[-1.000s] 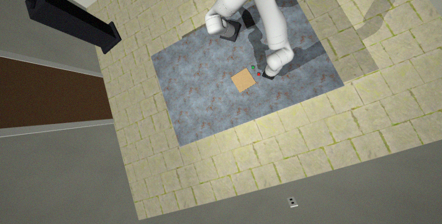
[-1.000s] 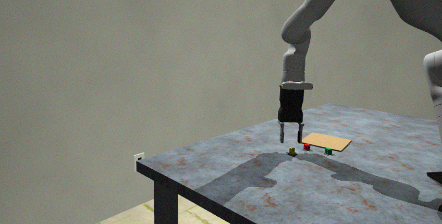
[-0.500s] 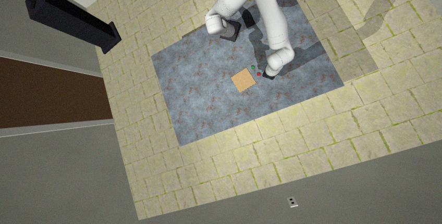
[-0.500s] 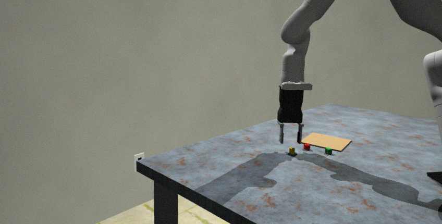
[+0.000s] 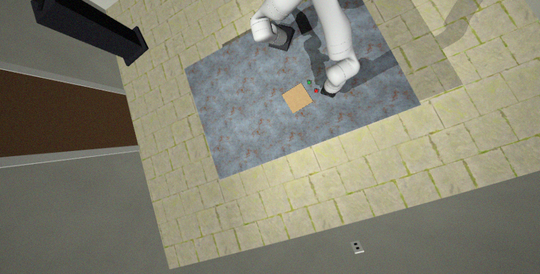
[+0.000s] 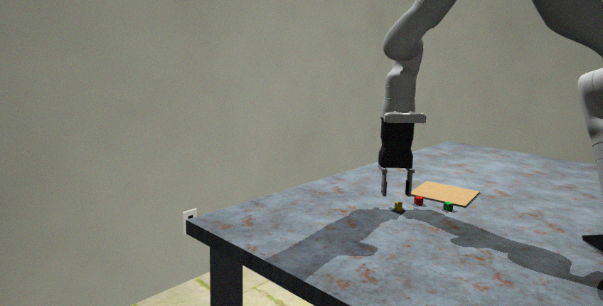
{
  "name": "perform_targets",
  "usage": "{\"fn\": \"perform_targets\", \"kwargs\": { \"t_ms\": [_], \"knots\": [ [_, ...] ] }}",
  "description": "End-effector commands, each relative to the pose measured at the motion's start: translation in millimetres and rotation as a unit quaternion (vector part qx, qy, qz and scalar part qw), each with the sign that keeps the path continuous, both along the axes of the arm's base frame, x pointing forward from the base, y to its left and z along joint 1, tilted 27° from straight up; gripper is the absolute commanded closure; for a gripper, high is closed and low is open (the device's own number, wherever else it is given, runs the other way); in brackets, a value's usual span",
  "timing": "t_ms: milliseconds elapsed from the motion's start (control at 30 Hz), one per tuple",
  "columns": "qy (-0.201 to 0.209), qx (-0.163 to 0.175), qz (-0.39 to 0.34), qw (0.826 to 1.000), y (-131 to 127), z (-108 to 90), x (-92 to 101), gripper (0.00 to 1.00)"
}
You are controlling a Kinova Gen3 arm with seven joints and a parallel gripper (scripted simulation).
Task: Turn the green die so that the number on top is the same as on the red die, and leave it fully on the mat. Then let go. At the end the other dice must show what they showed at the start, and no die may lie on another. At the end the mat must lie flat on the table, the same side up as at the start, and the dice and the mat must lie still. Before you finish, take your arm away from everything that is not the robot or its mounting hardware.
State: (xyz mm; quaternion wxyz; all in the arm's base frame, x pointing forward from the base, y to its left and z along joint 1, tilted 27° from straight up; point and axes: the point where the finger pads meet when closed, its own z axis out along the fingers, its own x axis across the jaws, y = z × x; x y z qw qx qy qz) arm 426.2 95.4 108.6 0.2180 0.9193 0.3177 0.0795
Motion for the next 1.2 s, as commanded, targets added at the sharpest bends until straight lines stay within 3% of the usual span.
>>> {"fn": "perform_targets", "kwargs": {
  "t_ms": [0, 533, 733, 800, 1167],
  "knots": [
    [0.0, 0.0, 0.0, 1.0, 0, 0.4, 0.2, 0.0],
    [0.0, 0.0, 0.0, 1.0, 3, 8.1, -2.2, 0.0],
    [0.0, 0.0, 0.0, 1.0, 14, 34.4, -10.6, 0.0],
    [0.0, 0.0, 0.0, 1.0, 14, 34.4, -10.6, 0.0],
    [0.0, 0.0, 0.0, 1.0, 36, 92.1, -29.1, 0.0]
  ]
}}
